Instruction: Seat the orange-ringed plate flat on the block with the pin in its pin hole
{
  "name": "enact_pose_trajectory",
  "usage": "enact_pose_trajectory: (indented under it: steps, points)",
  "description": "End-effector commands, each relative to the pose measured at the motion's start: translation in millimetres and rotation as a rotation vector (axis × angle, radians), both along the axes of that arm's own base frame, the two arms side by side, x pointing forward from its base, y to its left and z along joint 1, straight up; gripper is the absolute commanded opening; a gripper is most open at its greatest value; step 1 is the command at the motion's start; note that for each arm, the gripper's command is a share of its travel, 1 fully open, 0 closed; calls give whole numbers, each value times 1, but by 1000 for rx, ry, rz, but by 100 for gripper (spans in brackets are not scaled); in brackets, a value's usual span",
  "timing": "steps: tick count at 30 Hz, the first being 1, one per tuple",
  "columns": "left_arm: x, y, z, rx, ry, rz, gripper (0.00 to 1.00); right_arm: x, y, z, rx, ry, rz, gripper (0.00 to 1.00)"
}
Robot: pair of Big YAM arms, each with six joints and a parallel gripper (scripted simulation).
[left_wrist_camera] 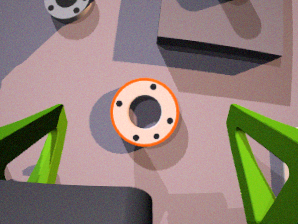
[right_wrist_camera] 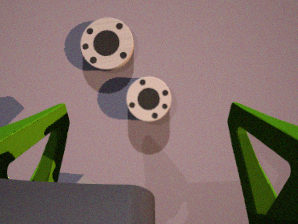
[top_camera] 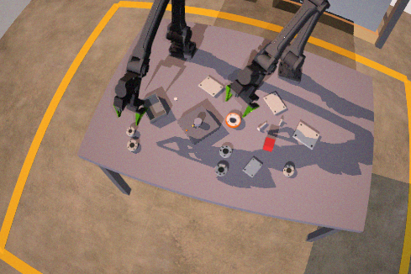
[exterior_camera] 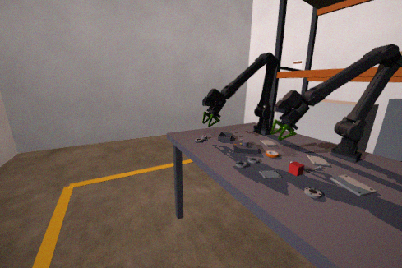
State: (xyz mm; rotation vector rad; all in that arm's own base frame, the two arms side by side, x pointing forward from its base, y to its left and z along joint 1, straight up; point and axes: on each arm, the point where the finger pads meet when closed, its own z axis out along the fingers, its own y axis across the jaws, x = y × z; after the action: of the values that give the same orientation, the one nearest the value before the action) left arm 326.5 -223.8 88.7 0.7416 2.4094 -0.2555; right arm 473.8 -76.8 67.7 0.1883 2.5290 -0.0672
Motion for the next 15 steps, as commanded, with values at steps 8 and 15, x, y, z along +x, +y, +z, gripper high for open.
enact_pose_trajectory:
  steps: [8,15]
  points:
    - [-31,-16,77,-285,-265,-115,100,13,-3,12,1,-29,-11,100]
    - [-67,-17,130,-487,-462,-227,100,13,-3,12,1,-29,-11,100]
